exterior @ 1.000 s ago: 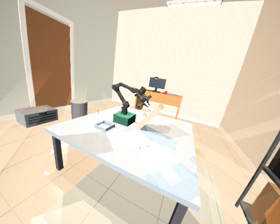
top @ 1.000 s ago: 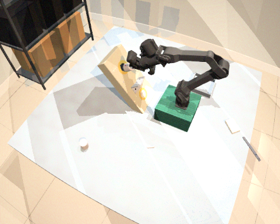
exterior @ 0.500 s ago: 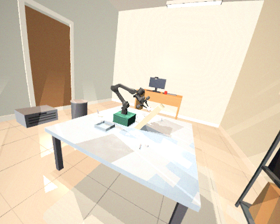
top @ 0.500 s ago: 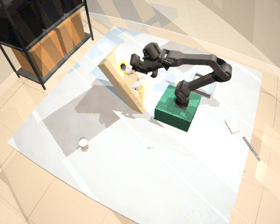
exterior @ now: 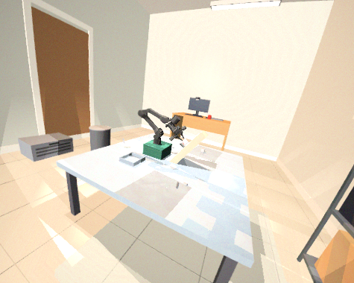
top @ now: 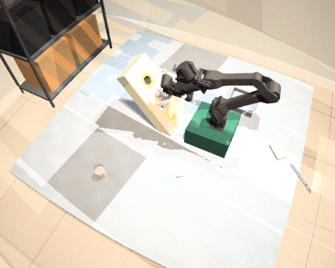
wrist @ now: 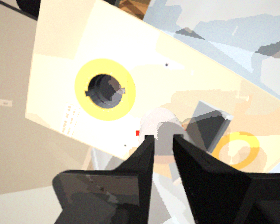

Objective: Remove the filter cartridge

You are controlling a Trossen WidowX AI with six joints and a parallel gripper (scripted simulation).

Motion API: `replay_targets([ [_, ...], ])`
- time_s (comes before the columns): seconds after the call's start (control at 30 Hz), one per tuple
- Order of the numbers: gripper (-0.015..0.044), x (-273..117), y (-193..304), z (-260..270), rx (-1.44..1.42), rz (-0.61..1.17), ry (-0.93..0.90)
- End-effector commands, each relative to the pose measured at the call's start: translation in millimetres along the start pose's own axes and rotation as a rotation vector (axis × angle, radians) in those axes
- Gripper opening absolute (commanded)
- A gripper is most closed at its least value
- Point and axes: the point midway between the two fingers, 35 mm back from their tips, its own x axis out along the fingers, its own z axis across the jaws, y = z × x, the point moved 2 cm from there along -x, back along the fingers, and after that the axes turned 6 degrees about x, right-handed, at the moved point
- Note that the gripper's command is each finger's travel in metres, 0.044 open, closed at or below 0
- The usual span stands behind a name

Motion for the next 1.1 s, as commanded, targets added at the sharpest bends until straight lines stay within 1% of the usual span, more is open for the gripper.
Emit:
replay_targets([
  [0.0,0.0079,-1,-1,3,0.001,-0.003,-0.008],
  [0.03,0.0092,-1,-1,3,0.001,-0.003,-0.008],
  [0.47,0.0092,0,0,-1,-0.001,-0.010,-0.017],
  [0.7,0.0092,-10,-25,63,-0.001,-0.010,-0.019],
  [0.83,0.0092,-11,-28,70,-0.001,-0.010,-0.019],
  [0.93,0.0171,-20,-33,83,0.000,-0.011,-0.022],
  [1.07,0.0276,-47,-45,116,0.003,-0.011,-0.030],
])
